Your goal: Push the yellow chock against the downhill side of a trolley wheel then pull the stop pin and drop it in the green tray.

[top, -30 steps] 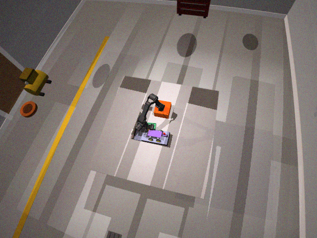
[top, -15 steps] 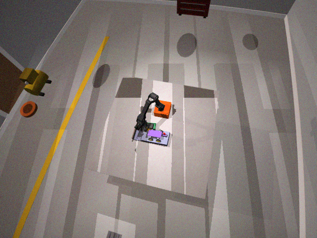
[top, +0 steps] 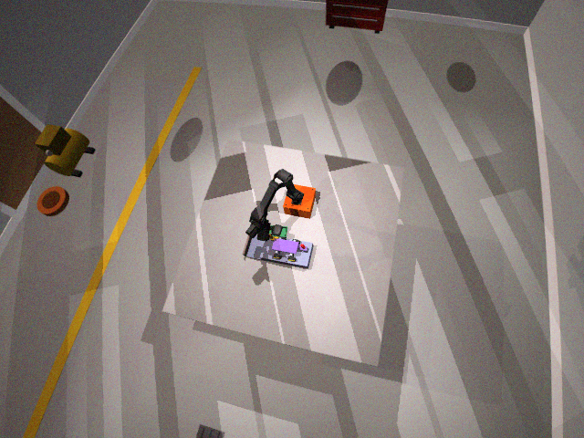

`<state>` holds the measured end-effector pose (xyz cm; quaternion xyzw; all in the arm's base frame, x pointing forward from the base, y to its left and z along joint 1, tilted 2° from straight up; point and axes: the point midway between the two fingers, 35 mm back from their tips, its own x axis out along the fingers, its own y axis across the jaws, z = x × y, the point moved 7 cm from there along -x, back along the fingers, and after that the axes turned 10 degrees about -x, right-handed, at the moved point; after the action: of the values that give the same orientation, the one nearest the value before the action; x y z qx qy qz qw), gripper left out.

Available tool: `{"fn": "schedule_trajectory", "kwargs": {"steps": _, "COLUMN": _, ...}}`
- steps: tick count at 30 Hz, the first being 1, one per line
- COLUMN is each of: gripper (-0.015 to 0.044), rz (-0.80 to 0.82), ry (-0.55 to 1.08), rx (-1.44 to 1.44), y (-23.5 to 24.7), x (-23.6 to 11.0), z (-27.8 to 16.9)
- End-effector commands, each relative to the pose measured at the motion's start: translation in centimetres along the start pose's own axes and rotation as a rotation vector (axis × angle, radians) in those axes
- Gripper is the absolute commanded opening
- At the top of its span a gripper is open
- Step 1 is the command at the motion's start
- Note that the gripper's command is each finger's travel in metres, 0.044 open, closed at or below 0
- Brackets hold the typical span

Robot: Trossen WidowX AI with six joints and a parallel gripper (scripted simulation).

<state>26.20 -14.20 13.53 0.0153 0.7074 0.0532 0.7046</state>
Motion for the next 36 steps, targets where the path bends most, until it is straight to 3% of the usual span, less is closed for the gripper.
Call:
{"fn": "schedule_trajectory", "kwargs": {"steps": 1, "gripper": 0.0190, "rz": -0.017, "ry": -0.027, "rx": 0.068, "y": 0.2, "x": -0.5, "z": 0.5}}
{"fn": "schedule_trajectory", "kwargs": {"steps": 15, "gripper": 0.0190, "rz": 0.019, "ry": -0.100, "rx": 0.510, "y": 3.9, "x": -2.1, "z": 3.3}}
{"fn": "schedule_trajectory", "kwargs": {"steps": 36, "gripper": 0.0190, "rz": 0.170, "ry": 0.026, "rx": 1.247, "y": 13.6, "x": -2.8, "z": 6.3}}
